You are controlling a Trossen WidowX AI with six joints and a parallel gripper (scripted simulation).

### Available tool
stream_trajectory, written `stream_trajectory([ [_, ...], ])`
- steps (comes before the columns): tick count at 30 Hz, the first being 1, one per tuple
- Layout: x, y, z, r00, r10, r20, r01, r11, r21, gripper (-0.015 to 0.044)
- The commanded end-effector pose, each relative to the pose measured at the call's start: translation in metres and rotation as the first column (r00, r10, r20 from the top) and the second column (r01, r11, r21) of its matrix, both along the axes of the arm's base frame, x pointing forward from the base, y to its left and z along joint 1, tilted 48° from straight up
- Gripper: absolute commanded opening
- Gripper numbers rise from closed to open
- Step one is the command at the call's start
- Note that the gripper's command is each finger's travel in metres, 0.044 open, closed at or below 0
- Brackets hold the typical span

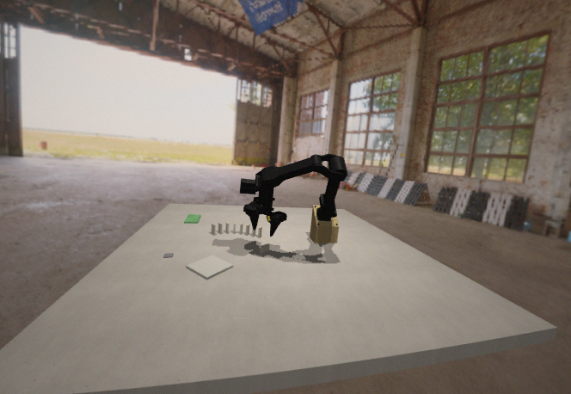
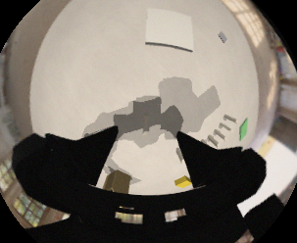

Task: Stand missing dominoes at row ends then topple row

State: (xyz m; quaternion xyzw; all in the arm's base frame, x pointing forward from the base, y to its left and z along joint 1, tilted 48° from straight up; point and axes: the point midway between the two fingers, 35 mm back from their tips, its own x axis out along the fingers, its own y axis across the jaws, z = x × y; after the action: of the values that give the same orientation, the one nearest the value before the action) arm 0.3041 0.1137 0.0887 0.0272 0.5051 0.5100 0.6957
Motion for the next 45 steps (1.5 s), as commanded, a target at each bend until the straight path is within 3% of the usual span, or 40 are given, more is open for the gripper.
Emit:
stream_trajectory([
  [1,-0.004,0.019,-0.016,1.000,0.004,-0.017,-0.004,1.000,-0.002,0.0440],
  [7,-0.004,0.045,-0.039,1.000,0.008,-0.004,-0.008,1.000,0.009,0.0440],
  [29,-0.005,0.057,-0.050,1.000,0.009,-0.004,-0.009,1.000,0.011,0.0440],
  [45,-0.005,0.057,-0.050,1.000,0.009,-0.004,-0.009,1.000,0.011,0.0020],
])
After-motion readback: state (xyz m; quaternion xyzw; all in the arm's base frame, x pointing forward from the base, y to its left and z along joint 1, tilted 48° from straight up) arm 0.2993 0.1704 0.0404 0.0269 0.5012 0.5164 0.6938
